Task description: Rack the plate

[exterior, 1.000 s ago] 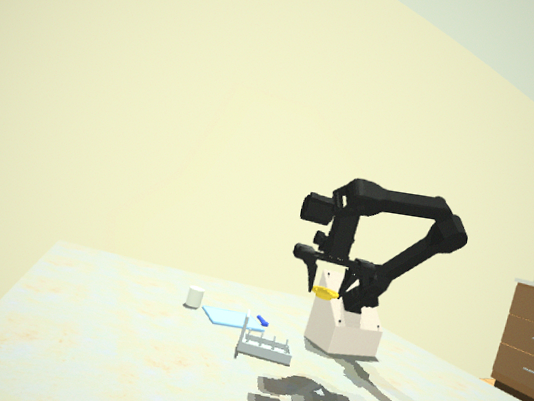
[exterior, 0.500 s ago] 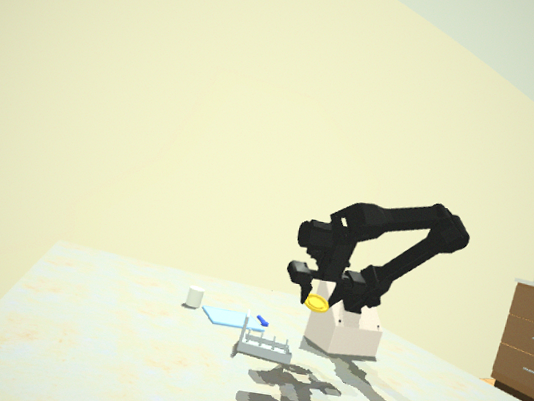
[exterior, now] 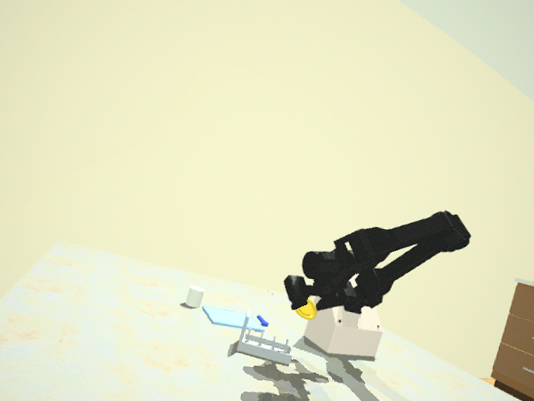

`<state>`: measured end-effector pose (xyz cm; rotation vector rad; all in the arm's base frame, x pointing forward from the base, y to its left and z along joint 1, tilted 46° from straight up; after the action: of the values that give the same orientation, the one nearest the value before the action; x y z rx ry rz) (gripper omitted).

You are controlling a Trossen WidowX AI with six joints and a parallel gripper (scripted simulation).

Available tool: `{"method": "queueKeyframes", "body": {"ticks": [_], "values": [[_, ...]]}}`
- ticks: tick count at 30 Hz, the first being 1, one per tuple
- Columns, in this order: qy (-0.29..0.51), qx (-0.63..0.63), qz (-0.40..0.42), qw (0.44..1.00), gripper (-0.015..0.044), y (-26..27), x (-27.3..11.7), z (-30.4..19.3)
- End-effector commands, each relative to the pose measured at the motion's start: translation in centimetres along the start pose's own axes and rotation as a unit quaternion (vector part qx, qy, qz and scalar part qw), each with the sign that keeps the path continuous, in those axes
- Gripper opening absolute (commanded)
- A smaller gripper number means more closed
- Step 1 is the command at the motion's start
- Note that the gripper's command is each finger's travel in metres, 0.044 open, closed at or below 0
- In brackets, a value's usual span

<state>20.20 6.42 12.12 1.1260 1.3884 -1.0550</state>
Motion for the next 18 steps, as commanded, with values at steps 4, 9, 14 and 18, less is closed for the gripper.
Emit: {"method": "queueKeyframes", "body": {"ticks": [4,9,14,18], "values": [[-0.071,-0.042,0.037,0.996,0.0,-0.1,1.2,-0.9],[-0.116,-0.07,0.063,0.989,0.0,-0.1,1.9,-1.5],[-0.158,-0.096,0.094,0.978,0.0,-0.2,2.4,-2.1],[-0.189,-0.116,0.12,0.968,0.0,-0.2,2.8,-2.7]]}}
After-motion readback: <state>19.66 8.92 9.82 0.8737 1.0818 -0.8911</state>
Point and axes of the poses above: the point midway between the two fingers, 35 mm back from their tips, its own x axis out along the fingers, its own y axis across the jaws, z = x × y, the point moved 6 cm from there along -x, back along the fingers, and after that the axes turned 2 degrees about -x, right-handed, at the moved point
